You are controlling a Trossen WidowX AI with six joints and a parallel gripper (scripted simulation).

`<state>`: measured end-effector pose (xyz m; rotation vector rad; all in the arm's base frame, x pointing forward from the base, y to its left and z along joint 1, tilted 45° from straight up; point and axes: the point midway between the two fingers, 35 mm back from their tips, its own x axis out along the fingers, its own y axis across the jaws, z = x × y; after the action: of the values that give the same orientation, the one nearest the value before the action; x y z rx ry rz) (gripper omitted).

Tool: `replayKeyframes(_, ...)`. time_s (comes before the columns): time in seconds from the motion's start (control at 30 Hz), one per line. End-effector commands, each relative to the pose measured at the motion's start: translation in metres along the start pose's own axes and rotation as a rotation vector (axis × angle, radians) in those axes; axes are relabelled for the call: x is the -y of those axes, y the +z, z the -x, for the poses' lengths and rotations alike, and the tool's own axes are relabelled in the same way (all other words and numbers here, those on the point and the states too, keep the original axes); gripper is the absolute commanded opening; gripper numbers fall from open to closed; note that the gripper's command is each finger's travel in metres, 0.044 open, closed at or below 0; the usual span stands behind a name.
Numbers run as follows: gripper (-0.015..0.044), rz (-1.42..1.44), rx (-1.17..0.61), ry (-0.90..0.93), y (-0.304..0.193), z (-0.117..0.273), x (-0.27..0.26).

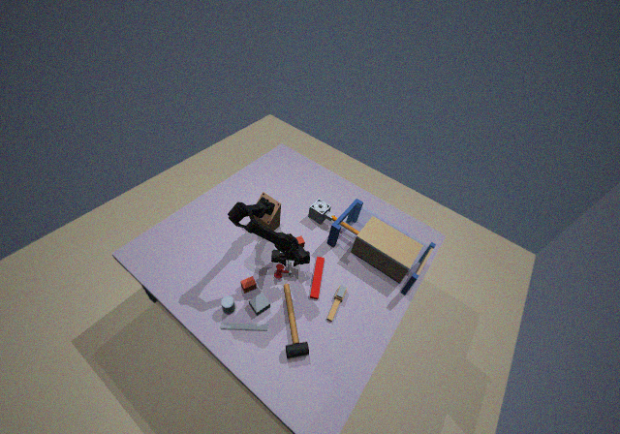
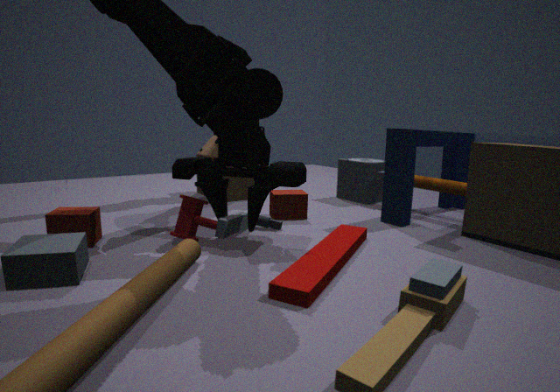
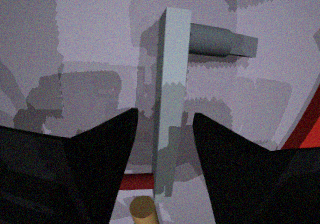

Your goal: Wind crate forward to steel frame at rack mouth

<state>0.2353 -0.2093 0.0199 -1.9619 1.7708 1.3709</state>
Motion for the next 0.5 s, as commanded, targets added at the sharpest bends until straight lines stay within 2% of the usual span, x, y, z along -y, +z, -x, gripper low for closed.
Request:
replayKeyframes(0.0, 0.0167, -0.001, 0.0, 0.0, -0.0003, 0.0003, 0.0)
replayKeyframes(0.47, 0.0073, -0.001, 0.0, 0.0, -0.0003, 0.0003, 0.0)
